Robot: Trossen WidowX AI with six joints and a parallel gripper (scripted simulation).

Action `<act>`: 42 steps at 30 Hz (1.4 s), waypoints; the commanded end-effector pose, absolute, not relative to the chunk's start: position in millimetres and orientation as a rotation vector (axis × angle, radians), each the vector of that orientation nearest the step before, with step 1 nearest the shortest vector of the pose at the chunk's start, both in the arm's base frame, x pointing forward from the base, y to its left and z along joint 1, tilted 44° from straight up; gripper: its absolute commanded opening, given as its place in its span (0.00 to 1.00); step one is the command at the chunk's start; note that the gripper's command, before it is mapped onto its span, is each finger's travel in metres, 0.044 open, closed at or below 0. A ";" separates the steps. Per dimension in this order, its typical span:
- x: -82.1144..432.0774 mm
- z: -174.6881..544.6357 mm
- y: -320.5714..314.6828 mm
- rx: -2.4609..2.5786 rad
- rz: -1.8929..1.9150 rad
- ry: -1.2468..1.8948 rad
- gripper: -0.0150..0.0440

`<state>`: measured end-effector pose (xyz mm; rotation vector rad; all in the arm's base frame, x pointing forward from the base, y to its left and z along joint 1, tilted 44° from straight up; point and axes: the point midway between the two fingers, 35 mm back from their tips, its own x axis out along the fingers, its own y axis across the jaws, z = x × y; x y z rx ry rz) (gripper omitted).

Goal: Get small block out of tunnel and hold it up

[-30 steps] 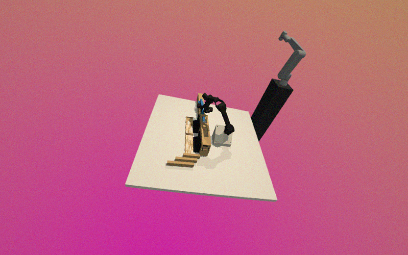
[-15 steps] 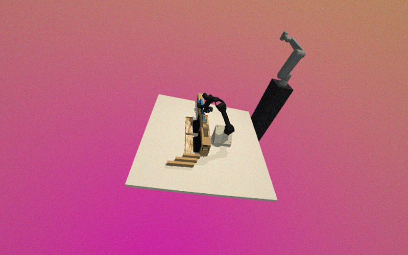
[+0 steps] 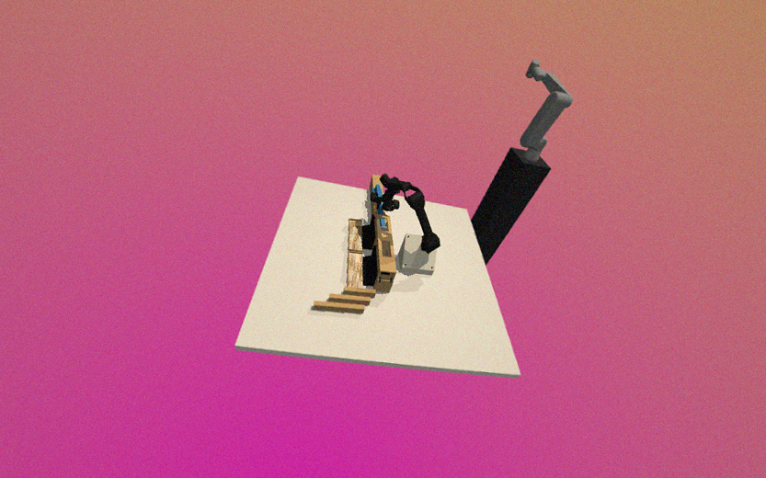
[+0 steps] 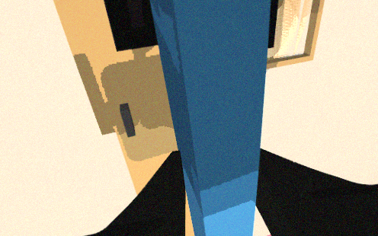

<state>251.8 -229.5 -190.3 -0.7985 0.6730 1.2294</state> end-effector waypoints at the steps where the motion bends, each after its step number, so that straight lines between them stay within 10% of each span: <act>1: 250.6 -197.8 -233.9 -0.819 1.226 0.693 0.25; 15: 250.6 -197.8 -233.9 -0.819 1.226 0.693 0.25; 32: 251.2 -162.8 -255.0 -0.817 1.227 0.692 1.00; 42: 249.8 -127.0 -215.6 -0.815 1.228 0.692 1.00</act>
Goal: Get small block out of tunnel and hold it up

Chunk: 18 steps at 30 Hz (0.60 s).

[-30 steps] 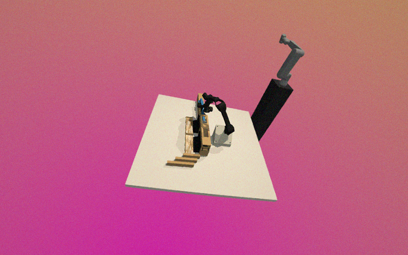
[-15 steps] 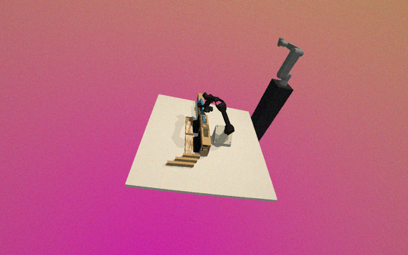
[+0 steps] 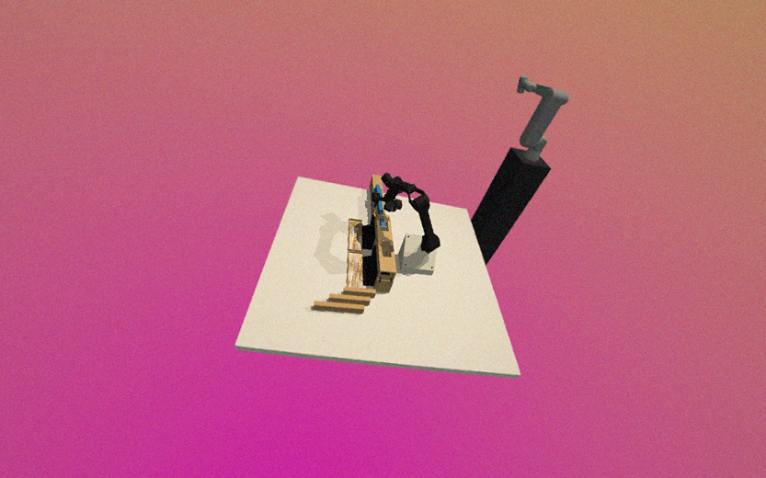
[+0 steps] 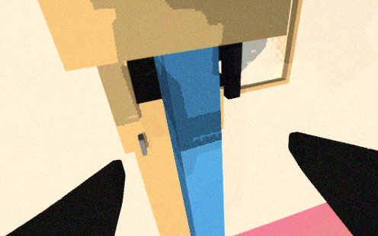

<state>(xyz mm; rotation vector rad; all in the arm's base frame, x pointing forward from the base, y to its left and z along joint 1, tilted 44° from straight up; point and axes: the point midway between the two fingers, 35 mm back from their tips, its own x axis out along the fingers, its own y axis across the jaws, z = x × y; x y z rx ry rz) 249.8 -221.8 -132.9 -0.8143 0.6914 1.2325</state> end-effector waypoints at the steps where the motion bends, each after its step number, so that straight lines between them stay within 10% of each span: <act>1: 249.8 -127.0 -215.6 -0.815 1.228 0.692 1.00; 18: 250.9 -144.3 -199.8 -0.815 1.227 0.691 1.00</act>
